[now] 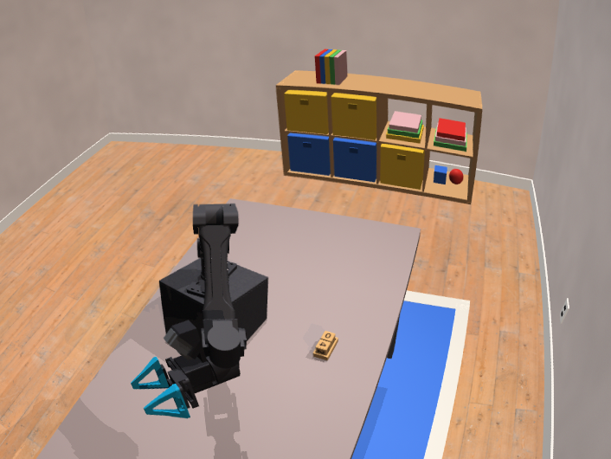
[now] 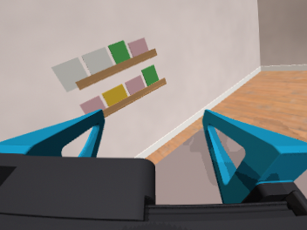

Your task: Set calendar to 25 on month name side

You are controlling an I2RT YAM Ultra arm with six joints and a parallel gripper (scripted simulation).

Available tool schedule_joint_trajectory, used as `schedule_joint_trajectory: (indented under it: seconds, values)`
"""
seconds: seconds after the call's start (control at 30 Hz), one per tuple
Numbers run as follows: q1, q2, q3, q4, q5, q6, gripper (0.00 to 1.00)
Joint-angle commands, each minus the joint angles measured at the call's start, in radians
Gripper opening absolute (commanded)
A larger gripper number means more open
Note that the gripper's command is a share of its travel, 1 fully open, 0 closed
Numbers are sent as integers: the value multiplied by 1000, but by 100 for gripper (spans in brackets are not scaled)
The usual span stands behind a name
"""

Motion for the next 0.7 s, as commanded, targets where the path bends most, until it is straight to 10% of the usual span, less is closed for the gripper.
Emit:
schedule_joint_trajectory:
  seconds: [0.0, 0.67]
  values:
    - [-2, -9, 5, 4, 0, 0, 100]
    - [11, -27, 4, -17, -23, -9, 100]
